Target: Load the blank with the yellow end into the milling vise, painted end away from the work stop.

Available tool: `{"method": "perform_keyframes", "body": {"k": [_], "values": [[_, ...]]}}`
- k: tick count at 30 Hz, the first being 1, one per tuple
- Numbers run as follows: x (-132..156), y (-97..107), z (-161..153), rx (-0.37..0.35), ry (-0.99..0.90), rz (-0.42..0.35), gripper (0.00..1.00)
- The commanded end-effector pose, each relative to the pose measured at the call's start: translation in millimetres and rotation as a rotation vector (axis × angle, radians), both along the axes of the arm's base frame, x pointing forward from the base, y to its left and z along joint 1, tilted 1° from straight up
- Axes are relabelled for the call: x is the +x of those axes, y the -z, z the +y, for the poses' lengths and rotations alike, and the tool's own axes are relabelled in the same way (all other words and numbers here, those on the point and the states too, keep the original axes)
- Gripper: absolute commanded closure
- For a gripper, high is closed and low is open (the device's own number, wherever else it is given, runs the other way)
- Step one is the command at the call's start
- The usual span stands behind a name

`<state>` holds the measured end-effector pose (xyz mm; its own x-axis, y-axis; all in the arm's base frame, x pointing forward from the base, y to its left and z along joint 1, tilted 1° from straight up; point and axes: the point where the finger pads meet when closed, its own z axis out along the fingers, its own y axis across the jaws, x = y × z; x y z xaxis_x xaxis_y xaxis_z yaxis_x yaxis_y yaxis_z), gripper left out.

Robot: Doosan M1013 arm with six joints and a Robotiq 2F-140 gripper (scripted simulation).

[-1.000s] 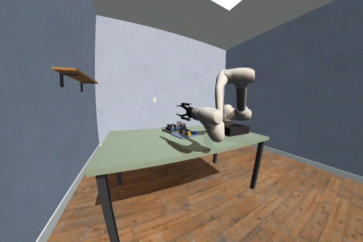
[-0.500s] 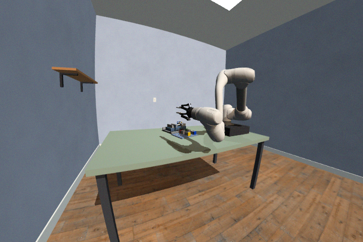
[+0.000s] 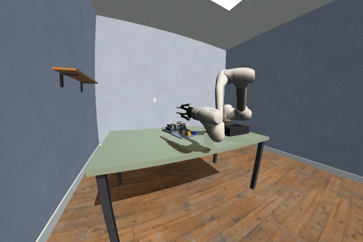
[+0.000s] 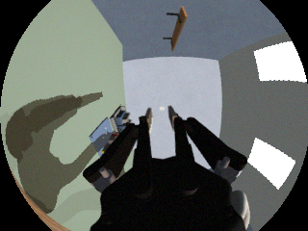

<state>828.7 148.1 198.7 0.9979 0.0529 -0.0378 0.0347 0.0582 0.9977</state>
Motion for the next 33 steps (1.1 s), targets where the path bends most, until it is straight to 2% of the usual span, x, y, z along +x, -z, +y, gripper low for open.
{"method": "perform_keyframes", "body": {"k": [1, 28, 29, 33], "values": [[0.0, -0.2, 0.0, 0.000, 0.000, 0.000, 0.75], [0.0, -0.2, 0.0, 0.000, 0.000, 0.000, 0.75], [0.0, -0.2, 0.0, 0.000, 0.000, 0.000, 0.00], [0.0, -0.2, 0.0, 0.000, 0.000, 0.000, 0.00]]}}
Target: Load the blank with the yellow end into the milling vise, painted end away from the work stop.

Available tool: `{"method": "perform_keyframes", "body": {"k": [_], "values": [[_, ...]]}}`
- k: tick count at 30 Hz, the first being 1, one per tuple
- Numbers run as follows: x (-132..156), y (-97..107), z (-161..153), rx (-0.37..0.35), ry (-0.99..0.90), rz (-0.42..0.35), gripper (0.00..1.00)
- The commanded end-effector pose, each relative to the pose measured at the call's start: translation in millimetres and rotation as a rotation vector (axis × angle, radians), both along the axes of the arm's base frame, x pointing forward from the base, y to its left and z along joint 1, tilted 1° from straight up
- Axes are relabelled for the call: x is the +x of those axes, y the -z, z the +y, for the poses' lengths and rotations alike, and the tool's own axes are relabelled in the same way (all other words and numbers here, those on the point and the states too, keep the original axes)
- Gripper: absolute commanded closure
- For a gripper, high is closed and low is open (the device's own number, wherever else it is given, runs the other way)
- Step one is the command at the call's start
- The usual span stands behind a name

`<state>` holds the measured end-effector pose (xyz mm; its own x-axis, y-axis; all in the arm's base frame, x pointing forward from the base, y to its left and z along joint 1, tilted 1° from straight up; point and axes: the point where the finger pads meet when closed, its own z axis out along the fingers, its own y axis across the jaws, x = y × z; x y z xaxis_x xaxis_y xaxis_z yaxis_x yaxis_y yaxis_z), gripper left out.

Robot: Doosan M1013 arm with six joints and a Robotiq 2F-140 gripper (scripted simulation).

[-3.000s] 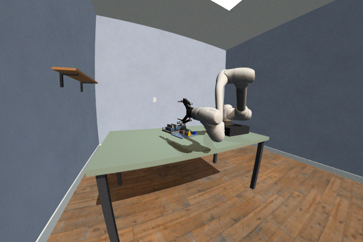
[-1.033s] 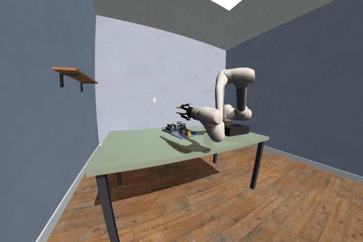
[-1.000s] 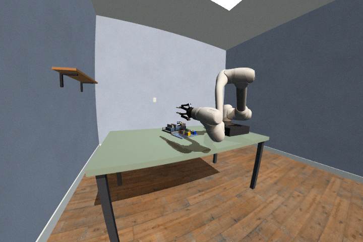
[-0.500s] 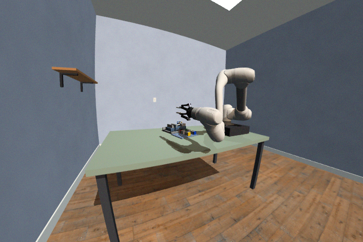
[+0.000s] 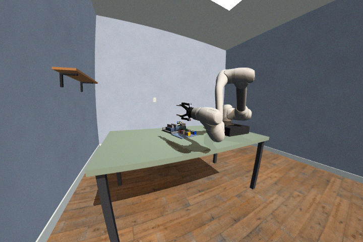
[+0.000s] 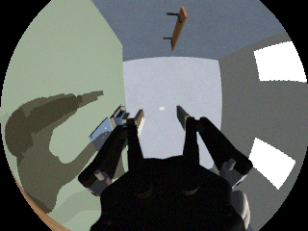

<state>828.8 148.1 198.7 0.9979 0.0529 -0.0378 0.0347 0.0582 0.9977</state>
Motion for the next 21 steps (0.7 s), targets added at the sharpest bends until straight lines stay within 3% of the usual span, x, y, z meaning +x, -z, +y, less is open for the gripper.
{"method": "perform_keyframes", "body": {"k": [1, 12, 21], "values": [[0, 0, 0, 0.000, 0.000, 0.000, 0.00], [0, 0, 0, 0.000, 0.000, 0.000, 0.00], [-16, -2, -15, 0.088, 0.075, -0.076, 0.00]]}}
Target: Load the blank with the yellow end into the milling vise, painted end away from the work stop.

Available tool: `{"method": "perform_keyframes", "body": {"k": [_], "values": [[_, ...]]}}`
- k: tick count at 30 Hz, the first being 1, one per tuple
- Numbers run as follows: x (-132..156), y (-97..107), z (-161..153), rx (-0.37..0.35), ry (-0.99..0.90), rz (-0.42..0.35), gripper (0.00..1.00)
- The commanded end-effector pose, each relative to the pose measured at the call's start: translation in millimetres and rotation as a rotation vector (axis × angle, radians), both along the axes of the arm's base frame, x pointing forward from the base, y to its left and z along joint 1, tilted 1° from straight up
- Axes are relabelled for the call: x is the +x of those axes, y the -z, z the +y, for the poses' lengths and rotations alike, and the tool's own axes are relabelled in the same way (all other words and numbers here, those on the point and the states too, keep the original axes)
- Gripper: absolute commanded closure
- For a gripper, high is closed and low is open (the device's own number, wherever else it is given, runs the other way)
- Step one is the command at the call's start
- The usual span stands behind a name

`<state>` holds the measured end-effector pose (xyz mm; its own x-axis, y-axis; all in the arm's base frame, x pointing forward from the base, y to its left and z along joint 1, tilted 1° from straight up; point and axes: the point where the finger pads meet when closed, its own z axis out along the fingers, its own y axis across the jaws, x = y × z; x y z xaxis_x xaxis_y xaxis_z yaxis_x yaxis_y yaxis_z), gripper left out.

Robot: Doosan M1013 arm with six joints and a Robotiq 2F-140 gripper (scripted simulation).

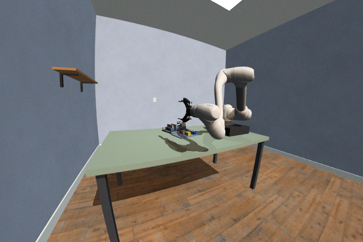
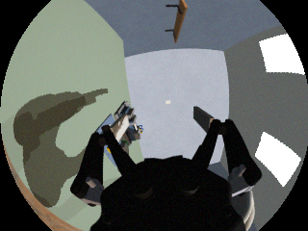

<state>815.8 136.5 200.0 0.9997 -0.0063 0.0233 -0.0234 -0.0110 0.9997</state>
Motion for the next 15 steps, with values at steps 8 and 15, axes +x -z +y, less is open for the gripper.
{"method": "perform_keyframes", "body": {"k": [8, 15], "values": [[-14, -2, -13, 0.077, 0.066, -0.067, 0.00], [-27, -3, -24, 0.142, 0.121, -0.123, 0.00]]}}
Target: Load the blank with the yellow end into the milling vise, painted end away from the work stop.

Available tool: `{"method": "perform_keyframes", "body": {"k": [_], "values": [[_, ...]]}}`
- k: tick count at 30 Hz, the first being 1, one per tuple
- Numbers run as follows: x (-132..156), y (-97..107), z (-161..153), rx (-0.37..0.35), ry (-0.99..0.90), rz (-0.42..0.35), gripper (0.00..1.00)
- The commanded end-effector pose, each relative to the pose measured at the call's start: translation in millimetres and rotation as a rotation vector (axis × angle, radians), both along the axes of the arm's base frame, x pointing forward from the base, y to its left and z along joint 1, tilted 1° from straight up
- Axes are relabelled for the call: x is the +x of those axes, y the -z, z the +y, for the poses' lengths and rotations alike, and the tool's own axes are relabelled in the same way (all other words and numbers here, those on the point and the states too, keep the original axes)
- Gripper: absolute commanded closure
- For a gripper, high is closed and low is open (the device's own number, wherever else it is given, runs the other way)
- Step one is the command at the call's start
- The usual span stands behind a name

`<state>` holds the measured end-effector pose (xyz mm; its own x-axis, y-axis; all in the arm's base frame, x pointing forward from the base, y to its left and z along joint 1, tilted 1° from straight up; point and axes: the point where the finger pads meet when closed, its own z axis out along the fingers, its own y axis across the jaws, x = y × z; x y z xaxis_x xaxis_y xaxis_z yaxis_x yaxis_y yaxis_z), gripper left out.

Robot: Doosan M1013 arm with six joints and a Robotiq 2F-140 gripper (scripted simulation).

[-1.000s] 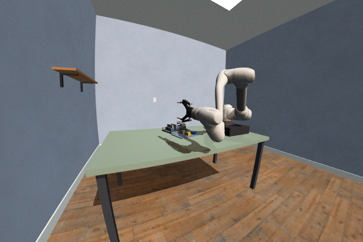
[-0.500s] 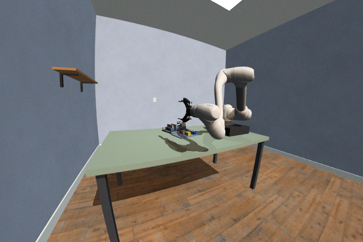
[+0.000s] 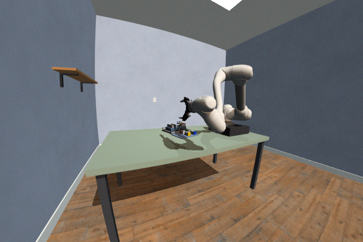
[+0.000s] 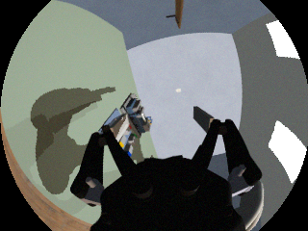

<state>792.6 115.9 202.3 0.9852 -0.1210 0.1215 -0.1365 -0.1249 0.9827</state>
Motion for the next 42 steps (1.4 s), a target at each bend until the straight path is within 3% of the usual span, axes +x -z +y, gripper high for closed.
{"method": "perform_keyframes", "body": {"k": [1, 42], "values": [[-5, -1, -5, 0.028, 0.024, -0.025, 0.00], [-71, -7, -64, 0.382, 0.328, -0.330, 0.00]]}}
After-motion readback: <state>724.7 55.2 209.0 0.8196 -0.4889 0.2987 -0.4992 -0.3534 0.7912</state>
